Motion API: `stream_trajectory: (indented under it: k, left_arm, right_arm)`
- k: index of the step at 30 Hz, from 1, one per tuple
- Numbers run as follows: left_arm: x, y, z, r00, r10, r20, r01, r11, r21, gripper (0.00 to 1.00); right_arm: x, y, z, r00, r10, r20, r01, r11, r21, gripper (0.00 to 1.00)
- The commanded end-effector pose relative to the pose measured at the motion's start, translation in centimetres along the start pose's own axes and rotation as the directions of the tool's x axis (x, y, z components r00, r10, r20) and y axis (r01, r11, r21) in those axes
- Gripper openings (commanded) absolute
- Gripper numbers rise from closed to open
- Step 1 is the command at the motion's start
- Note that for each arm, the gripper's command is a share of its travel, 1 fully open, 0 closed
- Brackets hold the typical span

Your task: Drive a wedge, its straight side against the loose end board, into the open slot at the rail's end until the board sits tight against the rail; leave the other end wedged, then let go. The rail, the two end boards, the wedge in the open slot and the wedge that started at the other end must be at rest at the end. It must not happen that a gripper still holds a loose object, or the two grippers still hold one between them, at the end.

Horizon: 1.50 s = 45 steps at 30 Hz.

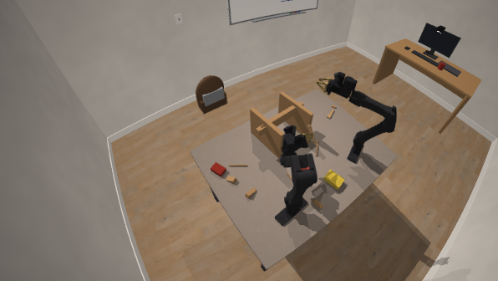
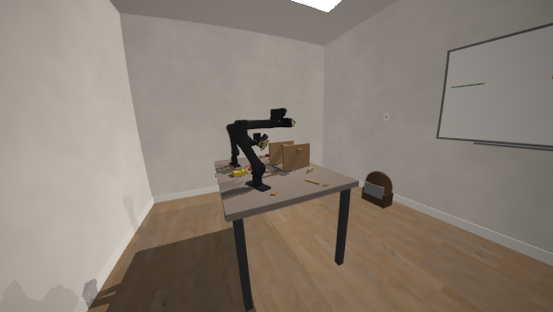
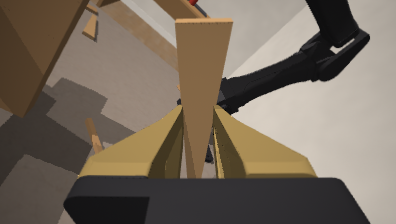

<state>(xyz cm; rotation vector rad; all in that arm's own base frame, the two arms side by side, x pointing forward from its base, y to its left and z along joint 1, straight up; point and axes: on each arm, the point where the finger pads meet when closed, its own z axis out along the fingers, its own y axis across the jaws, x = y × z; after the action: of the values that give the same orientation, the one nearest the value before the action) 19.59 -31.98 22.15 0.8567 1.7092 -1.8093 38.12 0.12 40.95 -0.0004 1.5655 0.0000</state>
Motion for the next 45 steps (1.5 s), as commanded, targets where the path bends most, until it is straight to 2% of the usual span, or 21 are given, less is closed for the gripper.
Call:
stream_trajectory:
  k: [1,7,8,9,13,15,22,25,36,39,41,45]
  left_arm:
    - [-1.6,-1.4,0.2,0.998,0.064,0.012,-0.065,0.998,0.023,0.02]
    - [-1.8,-1.5,0.1,0.997,0.077,0.014,-0.077,0.997,0.025,0.02]
    - [-1.1,-1.1,0.1,0.998,0.059,0.006,-0.059,0.998,0.02,0.02]
    - [-1.9,-1.7,0.1,0.996,0.085,0.016,-0.086,0.996,0.028,0.02]
    - [-2.1,-1.8,0.1,0.995,0.096,0.021,-0.096,0.995,0.03,0.02]
    - [-2.0,-1.6,0.1,0.996,0.091,0.02,-0.091,0.995,0.028,0.02]
    - [-2.0,-1.6,0.1,0.996,0.091,0.02,-0.092,0.995,0.028,0.02]
    - [-2.0,-1.6,0.1,0.996,0.091,0.02,-0.092,0.995,0.028,0.02]
    - [-2.0,-1.6,0.1,0.996,0.091,0.02,-0.092,0.995,0.028,0.02]
    - [-2.0,-1.6,0.1,0.996,0.091,0.02,-0.092,0.995,0.028,0.02]
    - [-2.0,-1.6,0.1,0.996,0.091,0.02,-0.092,0.995,0.028,0.02]
    - [-2.0,-1.6,0.1,0.996,0.092,0.02,-0.092,0.995,0.028,0.02]
  right_arm:
    - [-3.5,-0.1,-0.7,0.997,-0.007,0.082,0.007,1.0,0.004,0.42]
    - [-3.5,-0.1,-0.7,0.997,-0.007,0.082,0.007,1.0,0.004,0.42]
    - [-3.5,-0.1,-0.7,0.997,-0.007,0.082,0.007,1.0,0.004,0.42]
    - [-3.5,-0.1,-0.7,0.997,-0.007,0.082,0.007,1.0,0.004,0.42]
    - [-3.5,-0.1,-0.7,0.997,-0.007,0.082,0.007,1.0,0.004,0.42]
    - [1.4,1.4,0.8,0.999,0.037,-0.018,-0.038,0.997,-0.064,0.42]
    - [1.9,6.0,0.8,0.98,0.197,-0.009,-0.19,0.93,-0.315,0.42]
    - [1.8,6.2,0.8,0.977,0.214,-0.01,-0.205,0.919,-0.335,0.42]
    - [7.5,12.7,-1.2,0.908,0.343,-0.24,-0.416,0.682,-0.601,0.42]
    - [8.8,14.1,-2.3,0.882,0.352,-0.312,-0.469,0.603,-0.645,0.42]
    - [8.8,14.1,-2.3,0.882,0.352,-0.312,-0.469,0.603,-0.645,0.42]
    - [10.8,15.9,-4.0,0.84,0.347,-0.417,-0.541,0.492,-0.682,0.42]
